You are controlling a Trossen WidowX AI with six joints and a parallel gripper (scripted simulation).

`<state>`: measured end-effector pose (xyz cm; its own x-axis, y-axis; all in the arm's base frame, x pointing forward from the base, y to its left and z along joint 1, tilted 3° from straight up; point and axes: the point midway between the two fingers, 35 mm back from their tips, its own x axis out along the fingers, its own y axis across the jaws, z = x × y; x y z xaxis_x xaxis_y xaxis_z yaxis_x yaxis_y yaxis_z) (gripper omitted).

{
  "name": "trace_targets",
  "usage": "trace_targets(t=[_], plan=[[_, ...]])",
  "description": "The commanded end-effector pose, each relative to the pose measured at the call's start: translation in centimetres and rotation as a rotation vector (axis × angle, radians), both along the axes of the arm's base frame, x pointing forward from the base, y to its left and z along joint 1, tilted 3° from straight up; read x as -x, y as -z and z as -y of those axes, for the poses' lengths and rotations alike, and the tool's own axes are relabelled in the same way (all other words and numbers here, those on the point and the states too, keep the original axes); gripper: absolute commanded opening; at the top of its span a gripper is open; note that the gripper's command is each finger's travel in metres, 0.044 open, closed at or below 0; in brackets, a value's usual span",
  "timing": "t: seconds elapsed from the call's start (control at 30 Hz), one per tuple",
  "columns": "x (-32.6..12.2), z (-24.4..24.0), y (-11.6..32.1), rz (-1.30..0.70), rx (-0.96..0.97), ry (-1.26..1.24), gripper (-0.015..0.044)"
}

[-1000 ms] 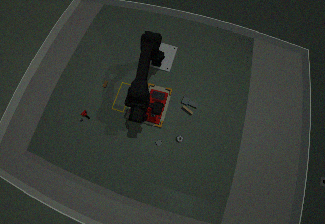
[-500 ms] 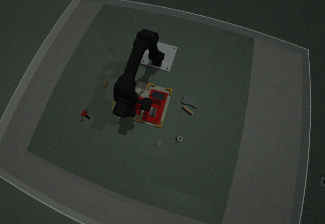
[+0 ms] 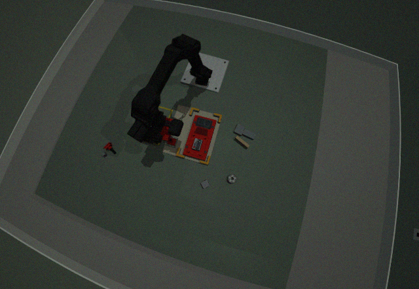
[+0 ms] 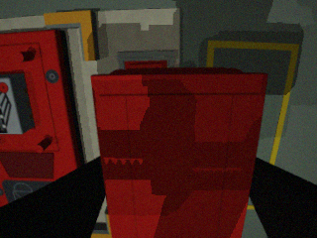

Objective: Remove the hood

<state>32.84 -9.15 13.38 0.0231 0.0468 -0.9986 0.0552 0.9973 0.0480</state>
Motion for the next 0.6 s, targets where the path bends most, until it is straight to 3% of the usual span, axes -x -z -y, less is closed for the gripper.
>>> trace_targets(t=[0.0, 0.57], plan=[[0.7, 1.6, 0.0, 0.003, 0.006, -0.005, 0.0000], [3.7, 7.0, 0.1, 0.003, 0.010, -0.007, 0.0000]])
